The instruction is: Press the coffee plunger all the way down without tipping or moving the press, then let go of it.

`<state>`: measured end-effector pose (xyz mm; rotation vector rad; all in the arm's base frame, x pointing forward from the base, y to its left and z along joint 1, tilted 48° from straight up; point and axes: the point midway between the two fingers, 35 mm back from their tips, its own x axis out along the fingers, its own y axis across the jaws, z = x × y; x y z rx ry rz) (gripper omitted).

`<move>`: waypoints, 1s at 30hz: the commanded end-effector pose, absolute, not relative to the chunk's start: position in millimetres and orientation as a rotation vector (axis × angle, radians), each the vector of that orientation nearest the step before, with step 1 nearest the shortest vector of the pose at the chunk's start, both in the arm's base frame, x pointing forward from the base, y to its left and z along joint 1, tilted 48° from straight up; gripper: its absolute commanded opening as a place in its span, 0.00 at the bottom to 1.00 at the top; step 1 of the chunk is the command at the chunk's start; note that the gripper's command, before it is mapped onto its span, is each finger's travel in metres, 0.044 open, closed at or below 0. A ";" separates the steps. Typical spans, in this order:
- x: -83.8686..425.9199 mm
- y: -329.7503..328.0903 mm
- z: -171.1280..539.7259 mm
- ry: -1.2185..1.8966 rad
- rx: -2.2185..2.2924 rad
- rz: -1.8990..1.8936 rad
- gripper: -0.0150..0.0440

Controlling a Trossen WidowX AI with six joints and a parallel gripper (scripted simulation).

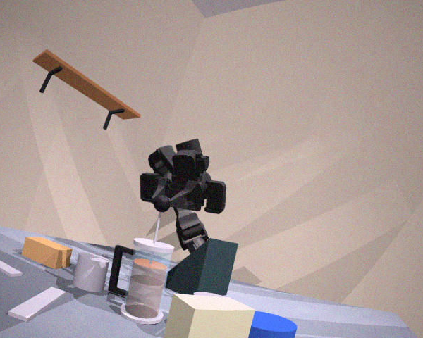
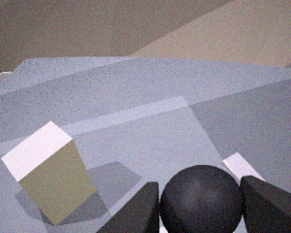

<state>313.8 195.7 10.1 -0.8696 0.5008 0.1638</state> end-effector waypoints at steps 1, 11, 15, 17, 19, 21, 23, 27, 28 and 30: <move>311.8 171.4 -11.4 0.560 -0.909 0.144 0.47; 318.7 162.7 -20.6 0.557 -0.911 0.143 0.47; 321.2 163.5 -21.2 0.556 -0.911 0.143 0.47; 322.0 164.0 -21.3 0.556 -0.911 0.143 0.47; 322.7 164.6 -21.5 0.556 -0.911 0.143 0.47; 323.2 165.0 -21.6 0.556 -0.910 0.142 0.47; 323.5 165.3 -21.5 0.556 -0.910 0.142 0.47; 324.5 166.1 -21.4 0.556 -0.910 0.142 0.47; 324.7 166.3 -21.4 0.556 -0.910 0.142 0.47; 325.2 166.7 -21.4 0.556 -0.910 0.142 0.47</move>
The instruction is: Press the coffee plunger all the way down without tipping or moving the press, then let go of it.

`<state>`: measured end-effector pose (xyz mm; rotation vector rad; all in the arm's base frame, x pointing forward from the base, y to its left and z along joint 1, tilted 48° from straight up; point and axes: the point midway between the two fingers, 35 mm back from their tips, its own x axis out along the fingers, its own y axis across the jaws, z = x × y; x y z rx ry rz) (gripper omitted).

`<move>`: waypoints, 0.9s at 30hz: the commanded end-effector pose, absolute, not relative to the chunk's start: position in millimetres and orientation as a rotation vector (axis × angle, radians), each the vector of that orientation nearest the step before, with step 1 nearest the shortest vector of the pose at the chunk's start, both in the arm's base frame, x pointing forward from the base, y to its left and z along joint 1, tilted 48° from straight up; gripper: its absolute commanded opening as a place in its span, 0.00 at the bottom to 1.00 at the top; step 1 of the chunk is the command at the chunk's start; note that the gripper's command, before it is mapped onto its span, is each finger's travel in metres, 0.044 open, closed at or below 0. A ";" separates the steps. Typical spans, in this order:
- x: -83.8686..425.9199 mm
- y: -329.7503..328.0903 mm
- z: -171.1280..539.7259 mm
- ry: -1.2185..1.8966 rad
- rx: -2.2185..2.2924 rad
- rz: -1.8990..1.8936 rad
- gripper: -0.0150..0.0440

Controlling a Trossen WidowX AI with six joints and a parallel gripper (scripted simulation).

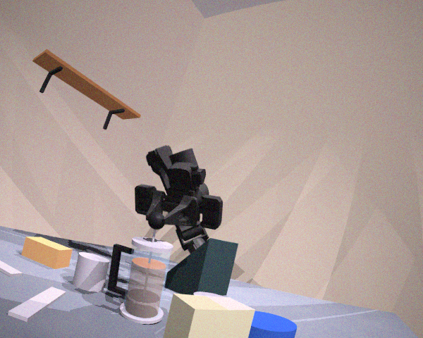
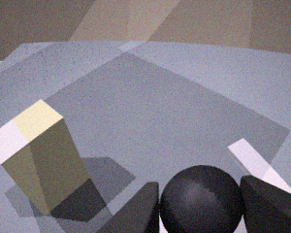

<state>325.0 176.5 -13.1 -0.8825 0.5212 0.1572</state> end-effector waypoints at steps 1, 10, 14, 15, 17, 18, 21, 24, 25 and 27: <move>325.4 166.9 -21.5 0.556 -0.910 0.142 0.47; 326.4 168.0 -22.0 0.556 -0.910 0.142 0.47; 326.9 168.5 -22.3 0.556 -0.910 0.142 0.47; 327.0 168.6 -22.4 0.556 -0.910 0.142 0.47; 327.2 168.8 -22.4 0.556 -0.910 0.142 0.47; 327.3 168.9 -22.4 0.556 -0.910 0.142 0.47; 327.7 169.3 -22.5 0.555 -0.910 0.142 0.47; 328.1 169.6 -22.6 0.555 -0.910 0.142 0.47; 328.2 169.7 -22.7 0.555 -0.910 0.142 0.47; 328.5 169.9 -22.8 0.555 -0.910 0.142 0.47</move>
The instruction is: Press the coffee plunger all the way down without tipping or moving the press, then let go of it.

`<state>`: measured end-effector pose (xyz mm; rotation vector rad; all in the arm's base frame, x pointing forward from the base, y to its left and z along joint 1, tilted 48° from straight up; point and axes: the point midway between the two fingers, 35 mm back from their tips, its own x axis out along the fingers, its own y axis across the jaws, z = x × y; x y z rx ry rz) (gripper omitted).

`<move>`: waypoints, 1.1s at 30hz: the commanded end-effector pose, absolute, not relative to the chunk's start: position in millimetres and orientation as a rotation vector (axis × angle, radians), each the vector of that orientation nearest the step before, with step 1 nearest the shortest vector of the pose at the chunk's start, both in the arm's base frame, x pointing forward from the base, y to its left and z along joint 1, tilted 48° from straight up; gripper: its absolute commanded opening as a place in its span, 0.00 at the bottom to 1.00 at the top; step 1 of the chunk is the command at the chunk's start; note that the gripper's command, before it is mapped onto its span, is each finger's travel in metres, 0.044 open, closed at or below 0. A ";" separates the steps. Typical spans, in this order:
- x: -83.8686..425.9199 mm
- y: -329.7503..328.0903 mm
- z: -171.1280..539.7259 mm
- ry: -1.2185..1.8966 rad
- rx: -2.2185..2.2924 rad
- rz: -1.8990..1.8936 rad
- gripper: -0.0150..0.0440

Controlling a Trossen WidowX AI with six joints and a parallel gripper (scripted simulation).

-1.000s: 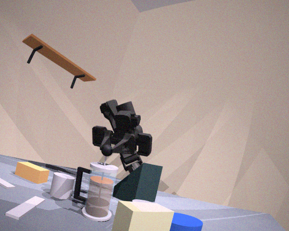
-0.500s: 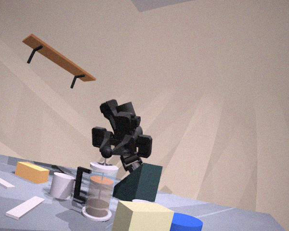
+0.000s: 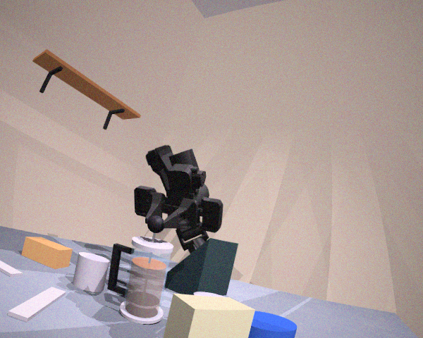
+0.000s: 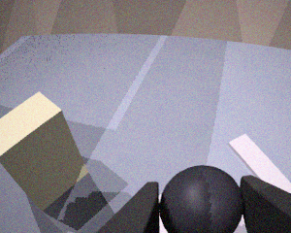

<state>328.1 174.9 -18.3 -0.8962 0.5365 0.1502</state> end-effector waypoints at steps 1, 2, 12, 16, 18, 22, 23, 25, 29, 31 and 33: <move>328.6 170.0 -22.8 0.555 -0.910 0.142 0.47; 328.7 170.1 -22.8 0.555 -0.910 0.142 0.47; 329.8 171.0 -23.0 0.555 -0.910 0.142 0.47; 330.3 171.1 -23.3 0.555 -0.910 0.142 0.47; 330.5 171.2 -23.5 0.555 -0.910 0.142 0.47; 330.9 171.6 -23.4 0.555 -0.910 0.142 0.47; 331.0 171.5 -23.6 0.555 -0.910 0.142 0.47; 331.3 171.7 -23.7 0.555 -0.910 0.142 0.47; 330.8 175.5 -20.2 0.541 -0.901 0.147 0.47; 330.8 175.5 -20.2 0.541 -0.901 0.147 0.47; 330.8 175.5 -20.2 0.541 -0.901 0.147 0.47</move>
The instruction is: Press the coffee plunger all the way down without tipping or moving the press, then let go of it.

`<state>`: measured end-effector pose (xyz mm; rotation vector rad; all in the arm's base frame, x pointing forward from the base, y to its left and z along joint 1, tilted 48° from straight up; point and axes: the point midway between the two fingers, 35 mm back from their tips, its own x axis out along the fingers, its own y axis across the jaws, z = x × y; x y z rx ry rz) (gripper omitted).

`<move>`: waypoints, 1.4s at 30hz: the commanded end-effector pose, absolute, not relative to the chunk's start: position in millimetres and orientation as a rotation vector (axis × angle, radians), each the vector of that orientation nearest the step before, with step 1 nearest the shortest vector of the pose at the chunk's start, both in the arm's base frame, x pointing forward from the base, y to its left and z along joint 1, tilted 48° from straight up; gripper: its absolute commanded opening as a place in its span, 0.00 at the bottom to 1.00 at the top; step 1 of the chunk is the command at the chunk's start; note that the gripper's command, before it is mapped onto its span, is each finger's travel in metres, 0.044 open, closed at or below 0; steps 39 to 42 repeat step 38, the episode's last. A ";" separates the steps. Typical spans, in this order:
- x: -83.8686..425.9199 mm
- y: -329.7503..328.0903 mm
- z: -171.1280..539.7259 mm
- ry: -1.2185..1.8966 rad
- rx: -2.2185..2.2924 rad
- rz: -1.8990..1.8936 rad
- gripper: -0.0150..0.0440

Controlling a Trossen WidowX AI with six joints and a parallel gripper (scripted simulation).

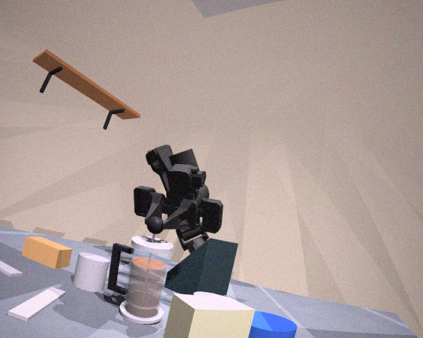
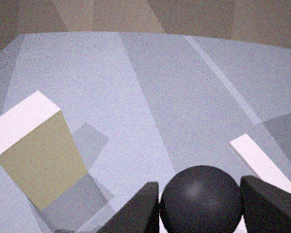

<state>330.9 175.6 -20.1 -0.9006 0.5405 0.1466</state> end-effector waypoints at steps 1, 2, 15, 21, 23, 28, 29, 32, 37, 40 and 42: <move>330.8 175.5 -20.2 0.541 -0.901 0.147 0.47; 330.8 175.5 -20.2 0.541 -0.901 0.147 0.52; 330.8 175.5 -20.2 0.541 -0.901 0.147 1.00; 320.5 193.1 -0.2 0.553 -0.900 0.147 1.00; 311.0 204.4 16.5 0.558 -0.901 0.145 1.00; 292.8 217.4 43.9 0.558 -0.907 0.141 1.00; 292.8 217.4 43.9 0.558 -0.907 0.141 1.00; 292.9 217.3 43.8 0.558 -0.907 0.141 1.00; 292.8 217.1 43.2 0.558 -0.907 0.141 1.00; 292.8 217.1 43.2 0.558 -0.907 0.141 1.00; 292.8 217.1 43.2 0.558 -0.907 0.141 1.00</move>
